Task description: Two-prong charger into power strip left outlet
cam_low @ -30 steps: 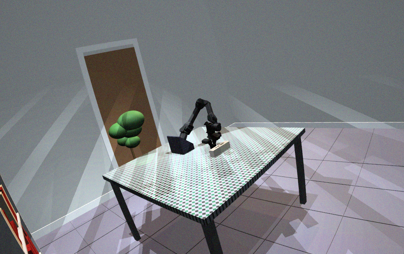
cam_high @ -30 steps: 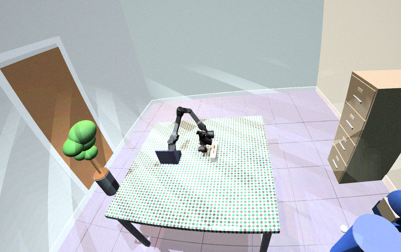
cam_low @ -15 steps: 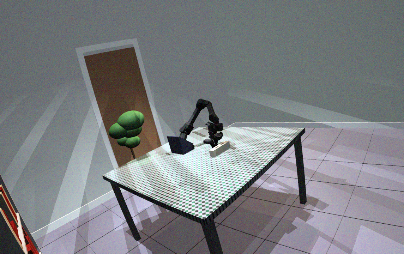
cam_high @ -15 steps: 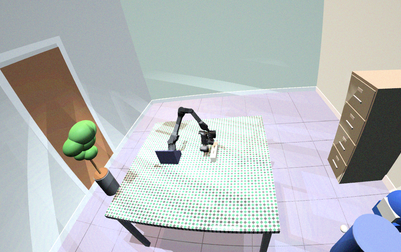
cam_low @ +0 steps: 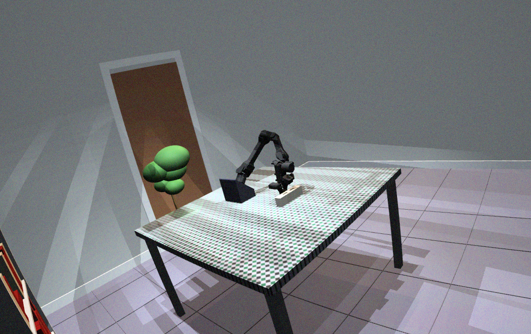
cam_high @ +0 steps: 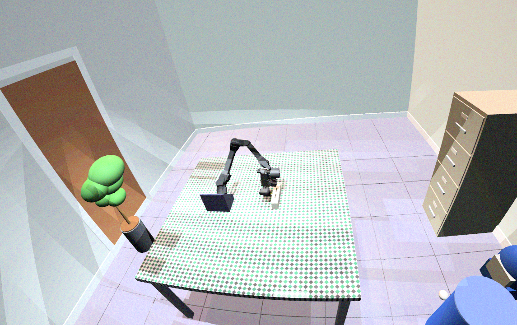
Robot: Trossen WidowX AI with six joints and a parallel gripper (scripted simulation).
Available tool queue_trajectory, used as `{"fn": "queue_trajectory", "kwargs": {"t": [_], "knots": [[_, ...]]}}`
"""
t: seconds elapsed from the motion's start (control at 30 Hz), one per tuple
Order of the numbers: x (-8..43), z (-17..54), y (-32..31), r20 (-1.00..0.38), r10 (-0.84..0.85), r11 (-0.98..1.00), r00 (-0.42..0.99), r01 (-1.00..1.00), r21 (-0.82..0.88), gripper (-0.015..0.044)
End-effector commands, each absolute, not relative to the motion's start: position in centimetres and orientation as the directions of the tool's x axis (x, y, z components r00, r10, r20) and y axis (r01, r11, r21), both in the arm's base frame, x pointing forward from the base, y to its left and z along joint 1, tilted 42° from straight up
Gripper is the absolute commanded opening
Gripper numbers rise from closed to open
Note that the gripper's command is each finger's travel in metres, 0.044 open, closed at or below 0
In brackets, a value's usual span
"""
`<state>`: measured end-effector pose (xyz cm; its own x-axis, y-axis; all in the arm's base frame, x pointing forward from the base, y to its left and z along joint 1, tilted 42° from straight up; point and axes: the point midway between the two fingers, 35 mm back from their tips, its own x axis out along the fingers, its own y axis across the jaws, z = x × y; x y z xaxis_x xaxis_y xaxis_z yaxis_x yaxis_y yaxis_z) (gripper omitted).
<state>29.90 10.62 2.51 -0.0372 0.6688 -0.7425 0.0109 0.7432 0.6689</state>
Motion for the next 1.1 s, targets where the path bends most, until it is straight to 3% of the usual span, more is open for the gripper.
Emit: {"fn": "queue_trajectory", "kwargs": {"t": [0.0, 1.07], "knots": [[30.03, 2.65, 10.66, -0.739, 0.672, 0.74, -0.035, 0.009, 0.672, 0.0], [30.55, 2.73, 10.67, -0.739, 0.672, 0.74, -0.035, 0.009, 0.672, 0.0]]}}
